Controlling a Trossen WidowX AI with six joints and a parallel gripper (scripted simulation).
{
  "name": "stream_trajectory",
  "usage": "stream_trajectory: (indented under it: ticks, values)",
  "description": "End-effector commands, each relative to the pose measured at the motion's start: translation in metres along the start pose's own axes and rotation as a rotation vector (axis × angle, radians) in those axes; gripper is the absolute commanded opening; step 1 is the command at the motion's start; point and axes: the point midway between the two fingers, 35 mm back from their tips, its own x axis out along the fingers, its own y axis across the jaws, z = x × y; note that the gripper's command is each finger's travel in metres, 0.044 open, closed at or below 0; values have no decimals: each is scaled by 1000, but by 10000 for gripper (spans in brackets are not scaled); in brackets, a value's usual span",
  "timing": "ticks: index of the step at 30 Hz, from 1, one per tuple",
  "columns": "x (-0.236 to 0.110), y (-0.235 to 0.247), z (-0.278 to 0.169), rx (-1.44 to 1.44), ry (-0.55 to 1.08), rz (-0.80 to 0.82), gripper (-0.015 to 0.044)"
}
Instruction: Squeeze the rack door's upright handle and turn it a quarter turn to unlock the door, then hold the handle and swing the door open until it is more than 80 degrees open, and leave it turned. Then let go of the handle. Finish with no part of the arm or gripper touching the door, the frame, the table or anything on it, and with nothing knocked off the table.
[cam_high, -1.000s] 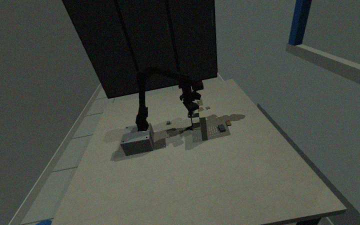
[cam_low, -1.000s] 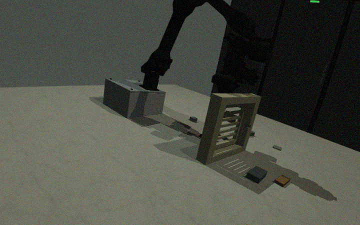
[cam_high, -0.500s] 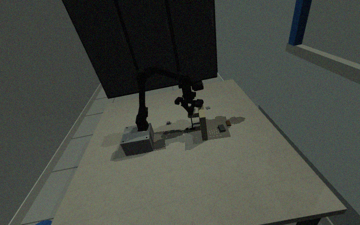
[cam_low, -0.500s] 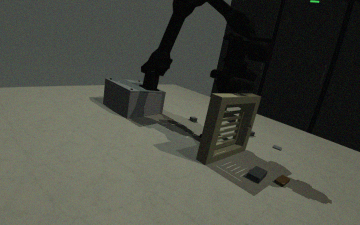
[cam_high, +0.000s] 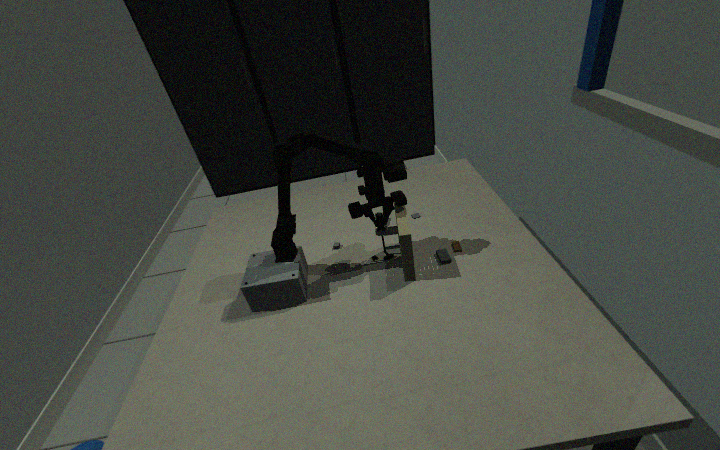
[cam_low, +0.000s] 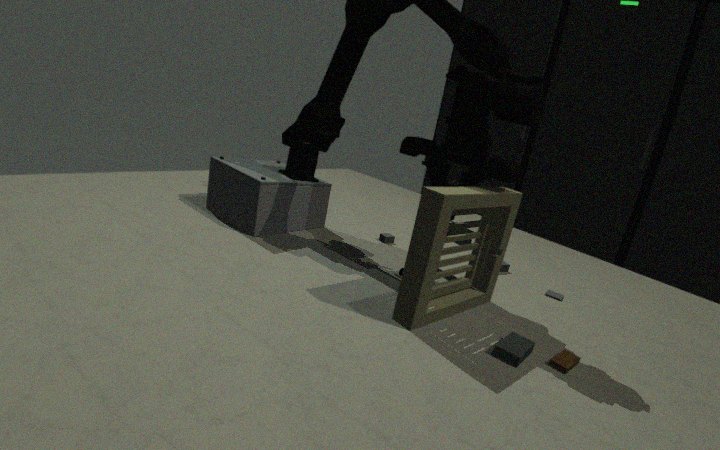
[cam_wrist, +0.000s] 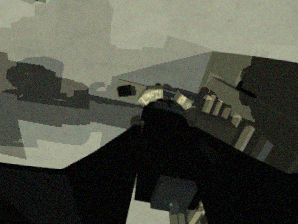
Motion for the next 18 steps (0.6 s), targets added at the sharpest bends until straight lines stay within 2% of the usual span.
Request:
stream_trajectory:
  ticks: [1, 8, 18]
  values:
    - [1, 0, 0, -119, 5, 0, 22]
    - [1, 0, 0, -119, 5, 0, 22]
    - [1, 0, 0, -119, 5, 0, 285]
